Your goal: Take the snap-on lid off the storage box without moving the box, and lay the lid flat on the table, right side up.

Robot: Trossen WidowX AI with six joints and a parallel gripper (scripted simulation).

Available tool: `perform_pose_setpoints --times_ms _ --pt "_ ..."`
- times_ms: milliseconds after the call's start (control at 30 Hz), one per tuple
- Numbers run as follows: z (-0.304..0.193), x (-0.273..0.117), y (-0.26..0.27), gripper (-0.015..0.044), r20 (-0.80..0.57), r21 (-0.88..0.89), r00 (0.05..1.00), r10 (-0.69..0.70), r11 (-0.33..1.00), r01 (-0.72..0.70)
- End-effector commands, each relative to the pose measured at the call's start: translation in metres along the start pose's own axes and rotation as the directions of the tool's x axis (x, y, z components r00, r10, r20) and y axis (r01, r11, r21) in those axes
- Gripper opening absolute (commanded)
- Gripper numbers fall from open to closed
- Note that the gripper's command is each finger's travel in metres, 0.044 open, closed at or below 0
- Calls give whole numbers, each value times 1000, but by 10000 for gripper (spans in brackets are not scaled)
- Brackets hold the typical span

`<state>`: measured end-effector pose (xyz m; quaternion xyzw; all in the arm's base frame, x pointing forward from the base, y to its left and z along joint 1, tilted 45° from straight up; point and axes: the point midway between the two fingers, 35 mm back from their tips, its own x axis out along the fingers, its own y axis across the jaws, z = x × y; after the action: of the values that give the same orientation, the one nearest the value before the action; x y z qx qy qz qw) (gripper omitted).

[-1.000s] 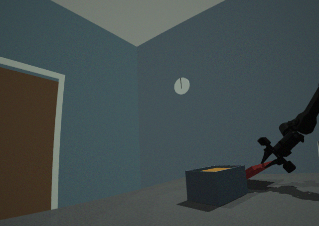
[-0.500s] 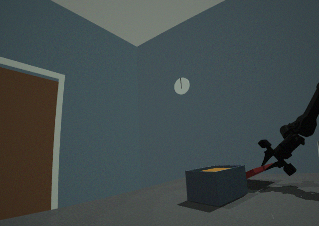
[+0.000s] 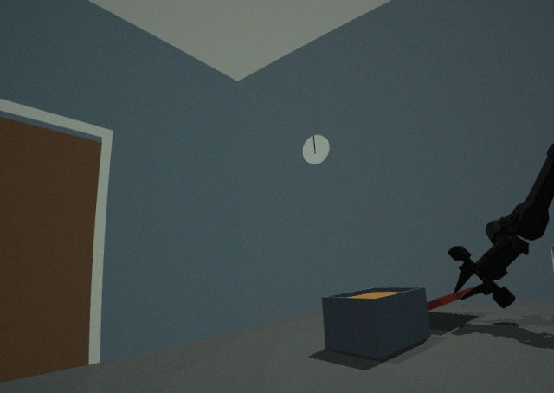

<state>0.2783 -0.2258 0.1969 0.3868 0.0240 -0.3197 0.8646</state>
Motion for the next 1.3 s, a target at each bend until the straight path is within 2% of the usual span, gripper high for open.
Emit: perform_pose_setpoints --times_ms 0,133,200,400,433,1267 --pt "1 0 0 157 -5 1 1000 -22 1000 22" --pt "1 0 0 263 -5 1 1000 -22 1000 22" --pt "1 0 0 275 -5 1 1000 -22 1000 22" --pt "-1 -9 -8 433 -5 0 1000 -23 1000 23" --pt "-1 -10 -10 440 -5 0 1000 -23 1000 23" --pt "-1 -49 -41 440 -6 -3 1000 -25 1000 25"
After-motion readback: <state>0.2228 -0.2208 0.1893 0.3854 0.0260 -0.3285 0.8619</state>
